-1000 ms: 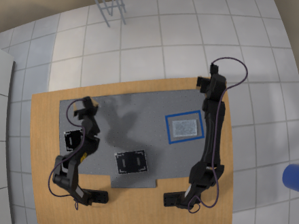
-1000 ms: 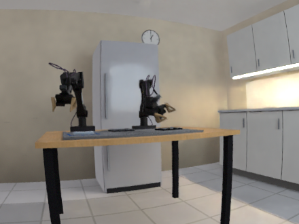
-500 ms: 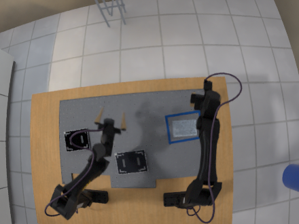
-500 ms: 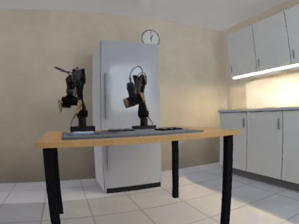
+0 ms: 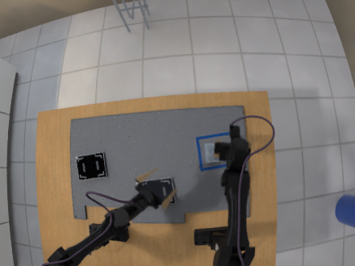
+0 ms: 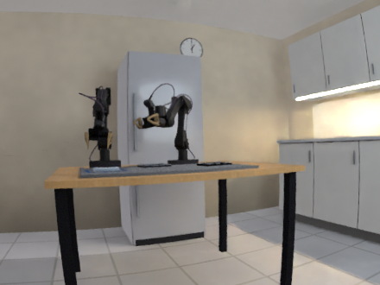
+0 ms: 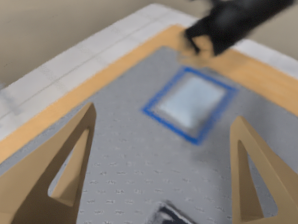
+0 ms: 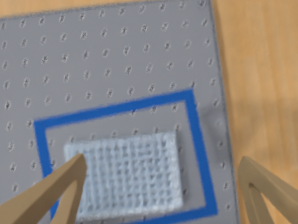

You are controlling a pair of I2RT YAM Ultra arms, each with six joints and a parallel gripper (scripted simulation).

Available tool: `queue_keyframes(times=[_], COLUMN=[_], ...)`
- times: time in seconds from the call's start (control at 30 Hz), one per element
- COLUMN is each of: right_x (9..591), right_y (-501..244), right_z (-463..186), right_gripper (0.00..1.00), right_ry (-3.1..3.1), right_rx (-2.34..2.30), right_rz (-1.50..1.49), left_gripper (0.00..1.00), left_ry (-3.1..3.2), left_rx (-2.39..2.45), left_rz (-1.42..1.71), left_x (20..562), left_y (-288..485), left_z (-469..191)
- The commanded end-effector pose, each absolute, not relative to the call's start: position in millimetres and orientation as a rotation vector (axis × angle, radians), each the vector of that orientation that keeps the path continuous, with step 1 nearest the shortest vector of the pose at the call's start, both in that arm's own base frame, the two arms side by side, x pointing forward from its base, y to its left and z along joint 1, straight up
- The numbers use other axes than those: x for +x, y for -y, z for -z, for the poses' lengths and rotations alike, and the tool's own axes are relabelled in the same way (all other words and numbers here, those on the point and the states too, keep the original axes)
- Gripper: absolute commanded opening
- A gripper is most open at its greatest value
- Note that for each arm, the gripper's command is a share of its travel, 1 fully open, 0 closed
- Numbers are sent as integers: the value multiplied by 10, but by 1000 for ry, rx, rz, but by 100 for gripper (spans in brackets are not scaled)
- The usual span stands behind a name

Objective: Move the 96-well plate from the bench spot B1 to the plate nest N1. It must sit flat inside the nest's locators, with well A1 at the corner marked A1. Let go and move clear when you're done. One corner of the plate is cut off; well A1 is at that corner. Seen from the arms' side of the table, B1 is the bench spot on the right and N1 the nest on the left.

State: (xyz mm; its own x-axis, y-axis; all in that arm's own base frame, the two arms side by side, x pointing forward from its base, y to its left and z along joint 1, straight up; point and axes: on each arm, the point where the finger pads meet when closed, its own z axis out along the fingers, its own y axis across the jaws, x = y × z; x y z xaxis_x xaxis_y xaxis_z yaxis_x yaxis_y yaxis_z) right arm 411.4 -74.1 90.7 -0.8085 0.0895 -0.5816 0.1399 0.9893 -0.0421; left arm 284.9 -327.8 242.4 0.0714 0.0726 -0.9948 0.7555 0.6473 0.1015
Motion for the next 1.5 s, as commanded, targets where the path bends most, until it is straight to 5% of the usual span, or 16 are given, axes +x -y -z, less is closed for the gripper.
queue_keyframes(times=[0.0,1.47], right_x=[3825,3531], right_y=[587,408], right_z=[-932,-910], right_gripper=[100,100], right_ry=[-2540,-2548], right_rx=[160,123], right_rz=[105,84], left_gripper=[100,100], left_ry=[-1385,-1334], left_rx=[806,830], left_rz=[756,812], left_x=[2418,2172], left_y=[3389,3420], left_z=[-2557,-2671])
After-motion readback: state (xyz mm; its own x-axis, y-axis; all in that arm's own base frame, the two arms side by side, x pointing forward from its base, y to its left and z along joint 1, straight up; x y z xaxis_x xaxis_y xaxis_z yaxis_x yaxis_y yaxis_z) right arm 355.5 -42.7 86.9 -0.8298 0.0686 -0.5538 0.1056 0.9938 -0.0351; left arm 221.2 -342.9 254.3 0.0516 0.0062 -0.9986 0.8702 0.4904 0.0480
